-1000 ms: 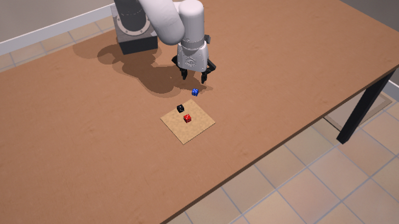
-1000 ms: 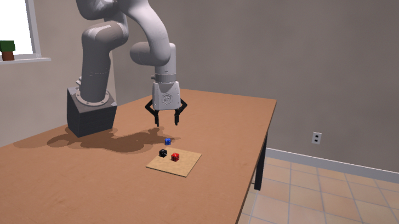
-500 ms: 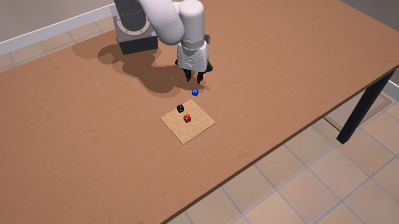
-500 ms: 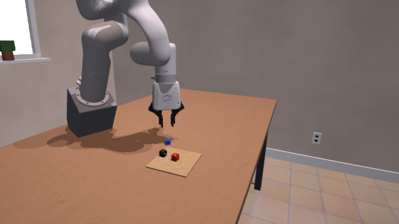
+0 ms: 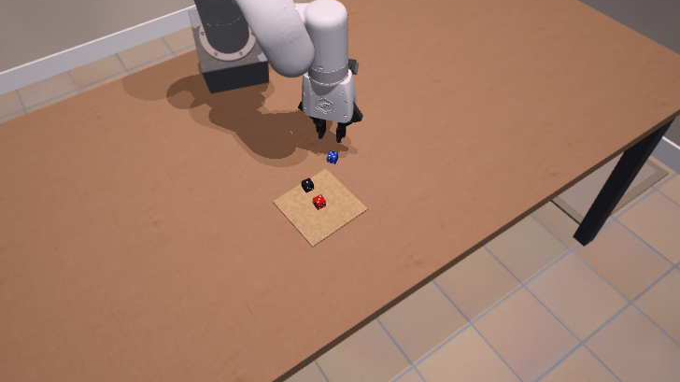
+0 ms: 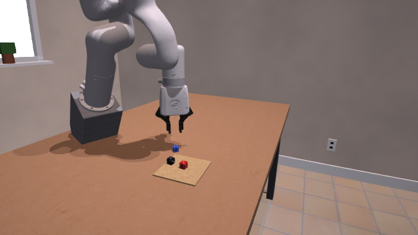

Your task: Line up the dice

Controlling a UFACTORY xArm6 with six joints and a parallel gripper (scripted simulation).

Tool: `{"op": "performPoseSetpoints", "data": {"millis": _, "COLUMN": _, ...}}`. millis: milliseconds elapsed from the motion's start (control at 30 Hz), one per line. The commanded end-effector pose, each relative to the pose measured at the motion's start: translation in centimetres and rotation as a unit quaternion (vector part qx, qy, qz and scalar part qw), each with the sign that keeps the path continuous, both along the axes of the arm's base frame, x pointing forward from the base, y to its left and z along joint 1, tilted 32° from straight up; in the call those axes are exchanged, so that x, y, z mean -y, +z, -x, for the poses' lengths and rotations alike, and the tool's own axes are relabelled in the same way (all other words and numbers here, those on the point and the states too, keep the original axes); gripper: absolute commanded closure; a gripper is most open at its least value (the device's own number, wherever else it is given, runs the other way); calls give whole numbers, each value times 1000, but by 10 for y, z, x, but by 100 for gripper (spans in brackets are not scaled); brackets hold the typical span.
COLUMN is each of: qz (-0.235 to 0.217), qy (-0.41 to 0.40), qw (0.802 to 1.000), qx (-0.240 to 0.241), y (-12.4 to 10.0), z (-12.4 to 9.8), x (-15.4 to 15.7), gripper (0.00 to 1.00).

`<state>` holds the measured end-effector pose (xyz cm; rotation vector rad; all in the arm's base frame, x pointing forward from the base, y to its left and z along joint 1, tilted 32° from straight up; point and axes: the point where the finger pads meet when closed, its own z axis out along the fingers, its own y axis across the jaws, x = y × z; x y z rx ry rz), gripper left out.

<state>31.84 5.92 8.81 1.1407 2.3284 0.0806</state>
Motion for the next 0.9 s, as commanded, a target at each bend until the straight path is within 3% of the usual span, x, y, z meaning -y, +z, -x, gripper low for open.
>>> {"op": "performPoseSetpoints", "data": {"millis": 0, "qz": 0, "qy": 0, "qw": 1000, "qx": 1, "y": 1, "z": -1, "x": 0, "gripper": 64}}
{"op": "performPoseSetpoints", "data": {"millis": 867, "qz": 0, "qy": 0, "qw": 1000, "qx": 1, "y": -10, "z": -7, "x": 2, "gripper": 64}}
